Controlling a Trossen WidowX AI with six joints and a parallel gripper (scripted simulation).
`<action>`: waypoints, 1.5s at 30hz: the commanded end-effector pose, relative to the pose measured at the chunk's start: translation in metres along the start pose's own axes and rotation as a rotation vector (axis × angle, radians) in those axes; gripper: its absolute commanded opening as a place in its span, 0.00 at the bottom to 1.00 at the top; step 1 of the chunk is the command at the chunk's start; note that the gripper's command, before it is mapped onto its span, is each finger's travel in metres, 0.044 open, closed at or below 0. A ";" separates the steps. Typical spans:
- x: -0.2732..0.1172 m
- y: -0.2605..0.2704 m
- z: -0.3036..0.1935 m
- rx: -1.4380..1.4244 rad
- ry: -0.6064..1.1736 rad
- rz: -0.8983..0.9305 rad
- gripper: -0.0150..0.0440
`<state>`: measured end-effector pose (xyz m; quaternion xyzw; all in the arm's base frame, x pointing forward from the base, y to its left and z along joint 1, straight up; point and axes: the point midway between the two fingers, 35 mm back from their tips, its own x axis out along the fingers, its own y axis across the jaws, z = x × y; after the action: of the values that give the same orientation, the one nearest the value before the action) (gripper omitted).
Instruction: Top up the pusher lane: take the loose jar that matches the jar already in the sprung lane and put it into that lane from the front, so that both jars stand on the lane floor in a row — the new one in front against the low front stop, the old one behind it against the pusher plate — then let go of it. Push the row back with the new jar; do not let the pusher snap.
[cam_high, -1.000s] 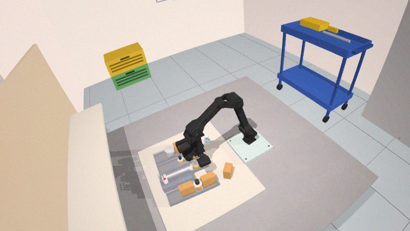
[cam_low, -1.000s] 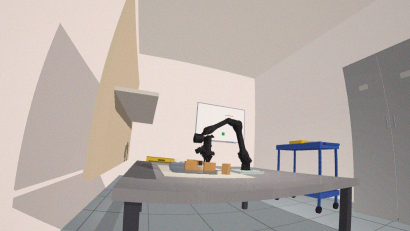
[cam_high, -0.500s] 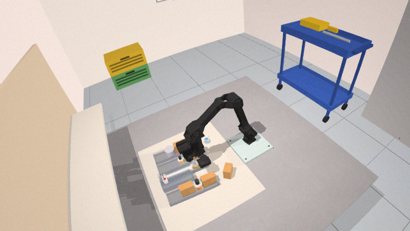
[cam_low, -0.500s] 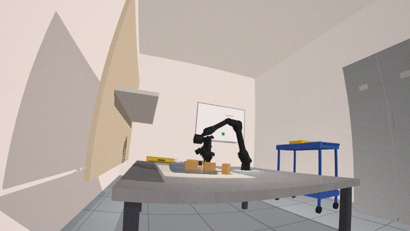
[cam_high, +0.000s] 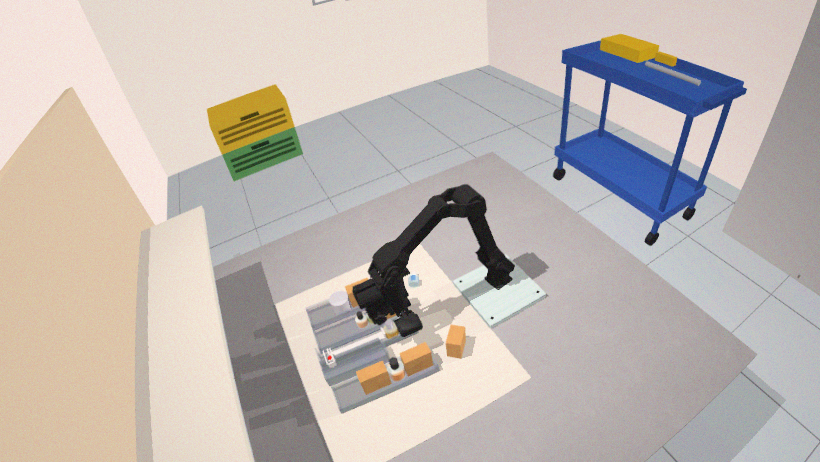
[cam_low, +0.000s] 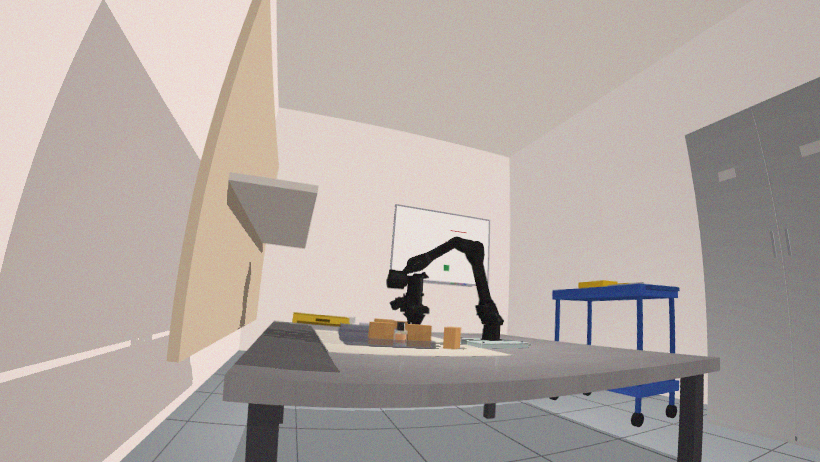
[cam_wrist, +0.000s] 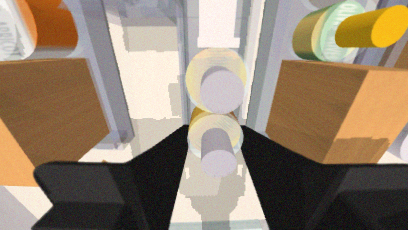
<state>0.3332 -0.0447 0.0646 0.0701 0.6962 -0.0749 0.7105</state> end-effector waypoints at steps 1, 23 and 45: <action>0.001 0.000 0.004 -0.003 -0.016 0.002 0.25; 0.003 0.000 0.001 -0.003 -0.016 0.002 0.25; 0.003 0.000 -0.003 -0.003 -0.016 0.002 0.25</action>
<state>0.3289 -0.0439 0.0607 0.0699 0.6943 -0.0748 0.7124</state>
